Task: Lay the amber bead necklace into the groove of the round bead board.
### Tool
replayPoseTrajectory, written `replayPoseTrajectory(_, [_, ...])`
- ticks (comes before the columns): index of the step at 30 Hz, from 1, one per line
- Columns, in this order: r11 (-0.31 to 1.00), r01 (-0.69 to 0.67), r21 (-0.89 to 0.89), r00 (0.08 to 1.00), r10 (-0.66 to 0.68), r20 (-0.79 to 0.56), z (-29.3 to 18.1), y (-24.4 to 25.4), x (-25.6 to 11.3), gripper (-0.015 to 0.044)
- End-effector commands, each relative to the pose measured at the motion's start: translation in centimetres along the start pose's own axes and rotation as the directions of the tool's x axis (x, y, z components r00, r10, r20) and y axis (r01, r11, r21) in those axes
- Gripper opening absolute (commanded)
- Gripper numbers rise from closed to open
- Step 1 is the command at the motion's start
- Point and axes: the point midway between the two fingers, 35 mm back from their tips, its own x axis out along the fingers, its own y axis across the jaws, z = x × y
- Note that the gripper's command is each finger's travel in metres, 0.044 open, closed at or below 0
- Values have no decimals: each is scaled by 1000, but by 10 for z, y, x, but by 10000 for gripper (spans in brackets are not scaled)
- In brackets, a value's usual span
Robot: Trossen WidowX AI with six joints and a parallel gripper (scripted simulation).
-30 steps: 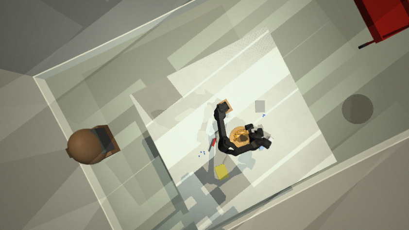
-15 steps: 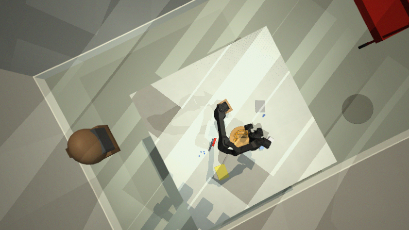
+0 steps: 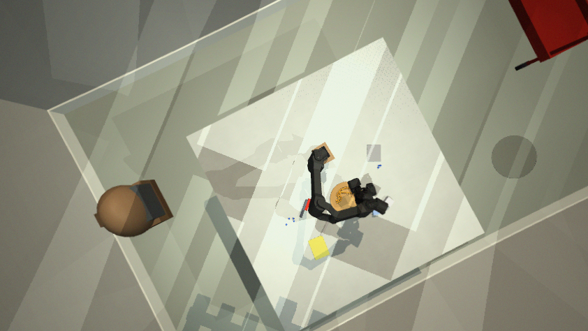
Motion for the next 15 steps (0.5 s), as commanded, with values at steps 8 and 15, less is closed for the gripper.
replayPoseTrajectory(8, [1000, 2, -2, 1000, -2, 0, 0, 0, 12, 120])
replayPoseTrajectory(15, [1000, 0, -4, 1000, 0, -1, 0, 1, 23, 120])
